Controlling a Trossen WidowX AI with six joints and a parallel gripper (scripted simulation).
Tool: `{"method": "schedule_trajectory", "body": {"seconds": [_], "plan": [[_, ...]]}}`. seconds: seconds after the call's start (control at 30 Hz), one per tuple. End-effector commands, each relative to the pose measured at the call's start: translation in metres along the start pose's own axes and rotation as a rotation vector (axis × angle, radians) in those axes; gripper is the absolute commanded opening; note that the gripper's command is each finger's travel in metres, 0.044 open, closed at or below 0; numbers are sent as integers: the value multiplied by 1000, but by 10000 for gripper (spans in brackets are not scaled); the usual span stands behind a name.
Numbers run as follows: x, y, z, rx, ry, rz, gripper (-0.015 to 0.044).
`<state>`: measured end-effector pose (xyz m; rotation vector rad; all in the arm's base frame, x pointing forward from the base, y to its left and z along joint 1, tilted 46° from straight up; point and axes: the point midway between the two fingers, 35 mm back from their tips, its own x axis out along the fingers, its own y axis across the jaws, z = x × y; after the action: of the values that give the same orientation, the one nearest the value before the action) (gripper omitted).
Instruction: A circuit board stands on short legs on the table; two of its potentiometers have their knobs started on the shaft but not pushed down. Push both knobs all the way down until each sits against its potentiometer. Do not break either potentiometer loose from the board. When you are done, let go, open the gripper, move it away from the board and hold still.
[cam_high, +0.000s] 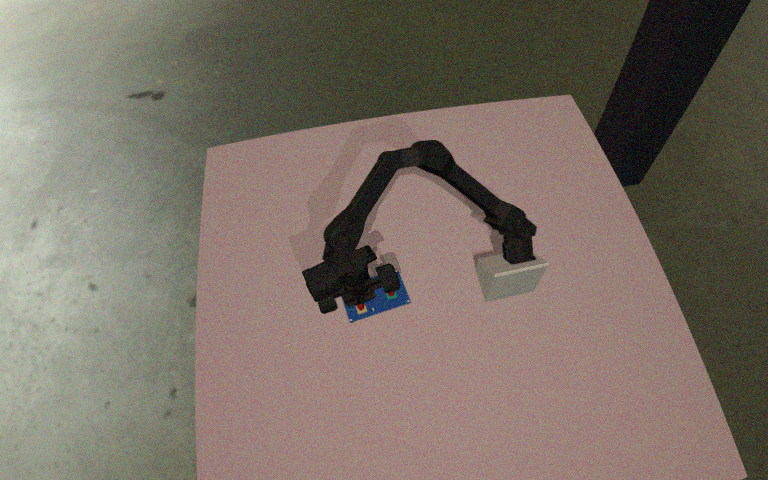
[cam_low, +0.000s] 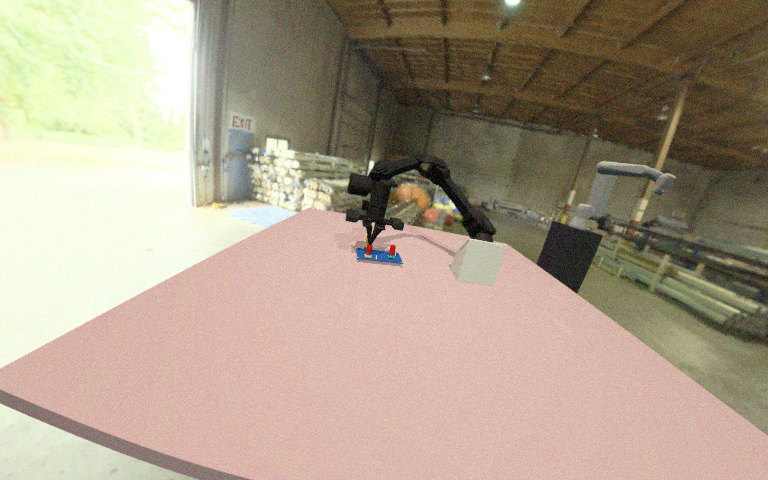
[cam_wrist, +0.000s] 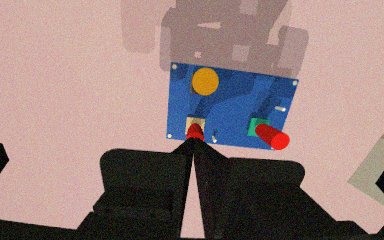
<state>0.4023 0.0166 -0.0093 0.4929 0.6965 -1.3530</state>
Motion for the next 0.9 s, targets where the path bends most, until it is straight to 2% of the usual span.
{"method": "schedule_trajectory", "body": {"seconds": [0.0, 0.5, 0.87], "plan": [[23, 0, 4, 27, -1, -33, 0], [23, 0, 4, 27, -1, -33, 0], [7, 1, 4, 27, 0, -33, 0]]}}
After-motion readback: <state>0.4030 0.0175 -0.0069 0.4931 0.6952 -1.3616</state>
